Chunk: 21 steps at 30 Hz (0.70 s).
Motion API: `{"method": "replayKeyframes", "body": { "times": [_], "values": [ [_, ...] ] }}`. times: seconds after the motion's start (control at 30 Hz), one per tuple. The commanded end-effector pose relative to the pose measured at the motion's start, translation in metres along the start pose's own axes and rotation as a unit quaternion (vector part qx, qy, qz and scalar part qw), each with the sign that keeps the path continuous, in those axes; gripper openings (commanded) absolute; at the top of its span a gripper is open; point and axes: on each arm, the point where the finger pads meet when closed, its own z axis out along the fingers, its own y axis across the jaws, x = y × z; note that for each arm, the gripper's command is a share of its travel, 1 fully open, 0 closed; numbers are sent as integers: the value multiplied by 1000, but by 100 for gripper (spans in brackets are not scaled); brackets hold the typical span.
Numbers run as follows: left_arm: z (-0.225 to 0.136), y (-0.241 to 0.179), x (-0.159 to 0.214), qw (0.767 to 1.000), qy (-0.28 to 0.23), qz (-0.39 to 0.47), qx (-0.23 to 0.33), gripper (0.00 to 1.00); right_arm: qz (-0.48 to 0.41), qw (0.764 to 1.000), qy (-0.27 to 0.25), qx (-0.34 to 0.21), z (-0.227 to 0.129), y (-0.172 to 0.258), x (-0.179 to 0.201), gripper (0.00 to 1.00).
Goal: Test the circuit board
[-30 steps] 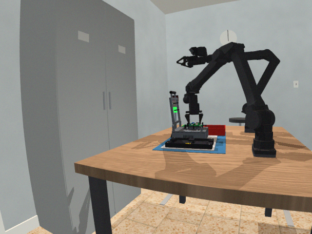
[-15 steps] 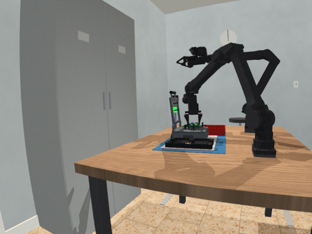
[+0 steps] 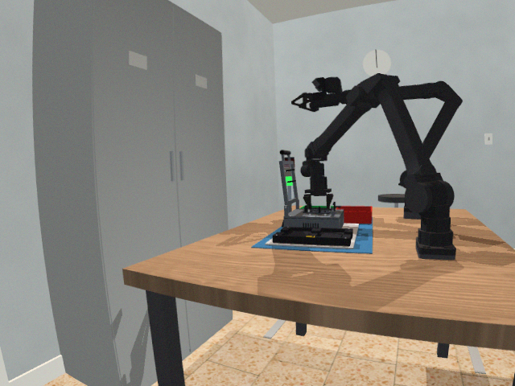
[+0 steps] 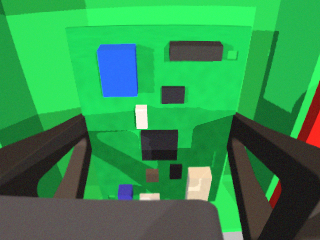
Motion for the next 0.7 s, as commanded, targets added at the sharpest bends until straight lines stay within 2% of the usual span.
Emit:
{"method": "replayKeyframes", "body": {
  "times": [0.0, 0.33, 0.37, 0.4, 0.43, 0.47, 0.67],
  "values": [
    [2, 10, -4, 1000, -9, -6, -10, 68, -7, 1000, -13, 0, -2, -1, -11, 100],
    [-4, 11, -5, 1000, -14, -6, -14, 68, -7, 1000, -13, 0, -2, -1, -11, 100],
    [-4, 11, -5, 1000, -14, -6, -14, 79, -7, 1000, -13, 0, -2, -1, -11, 100],
    [-4, 11, -5, 1000, -14, -6, -14, 86, -7, 1000, -13, 0, -2, -1, -11, 100],
    [-16, 23, -4, 1000, -16, -10, -16, 97, -7, 1000, -13, 0, -2, -1, -11, 100],
    [-34, 25, -5, 999, -27, -8, -26, 98, -7, 1000, -13, 0, -2, -1, -11, 100],
    [-42, 19, -12, 999, -32, -8, -29, 98, -7, 1000, -13, 0, -2, -1, -11, 100]
  ]
}}
